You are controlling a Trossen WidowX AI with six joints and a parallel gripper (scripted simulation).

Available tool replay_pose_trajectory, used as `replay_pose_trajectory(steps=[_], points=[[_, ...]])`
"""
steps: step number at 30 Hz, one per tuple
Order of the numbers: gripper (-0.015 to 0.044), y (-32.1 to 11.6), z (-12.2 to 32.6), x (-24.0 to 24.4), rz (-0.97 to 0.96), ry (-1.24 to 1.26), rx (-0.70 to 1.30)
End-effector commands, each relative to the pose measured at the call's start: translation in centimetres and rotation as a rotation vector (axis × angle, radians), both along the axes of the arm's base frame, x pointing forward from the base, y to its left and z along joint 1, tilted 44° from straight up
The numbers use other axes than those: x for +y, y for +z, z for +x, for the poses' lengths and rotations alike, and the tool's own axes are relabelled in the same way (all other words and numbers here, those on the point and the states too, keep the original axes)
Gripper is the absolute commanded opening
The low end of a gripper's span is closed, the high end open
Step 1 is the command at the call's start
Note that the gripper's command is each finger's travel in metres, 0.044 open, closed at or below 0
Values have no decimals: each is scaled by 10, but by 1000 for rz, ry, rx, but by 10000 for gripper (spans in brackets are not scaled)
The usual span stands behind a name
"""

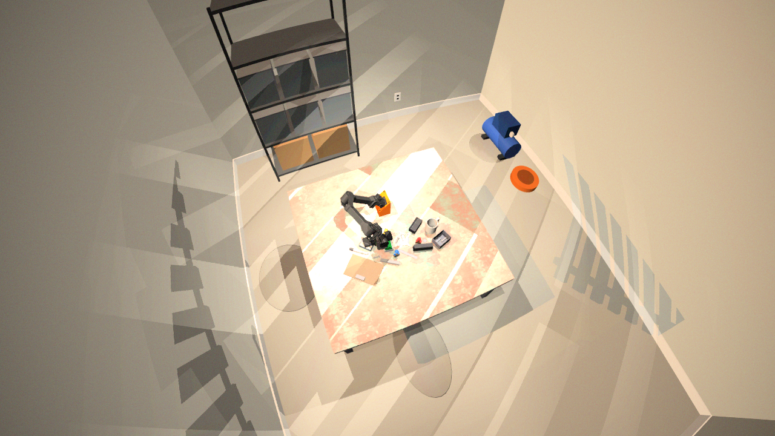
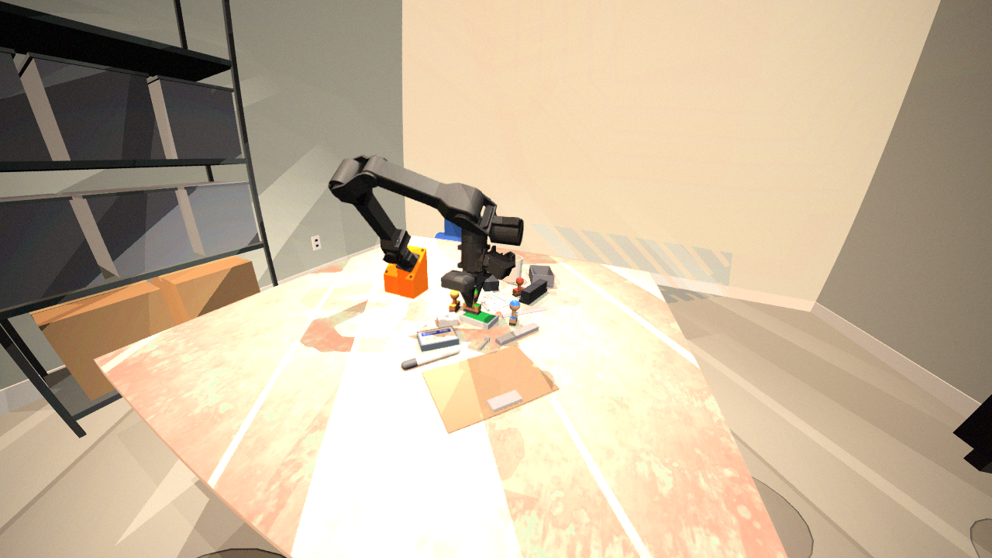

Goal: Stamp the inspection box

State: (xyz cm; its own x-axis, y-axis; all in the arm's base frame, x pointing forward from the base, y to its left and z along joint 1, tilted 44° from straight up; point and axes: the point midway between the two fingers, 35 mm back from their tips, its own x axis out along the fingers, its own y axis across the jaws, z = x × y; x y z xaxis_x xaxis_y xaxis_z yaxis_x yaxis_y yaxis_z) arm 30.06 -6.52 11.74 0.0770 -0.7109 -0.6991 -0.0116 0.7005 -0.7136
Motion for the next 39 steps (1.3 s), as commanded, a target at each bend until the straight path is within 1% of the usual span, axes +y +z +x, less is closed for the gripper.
replay_pose_trajectory(steps=[1, 39], points=[[0, -3, 0, -5, -5, 2, 4], [0, -45, 3, -47, -9, 2, 3]])
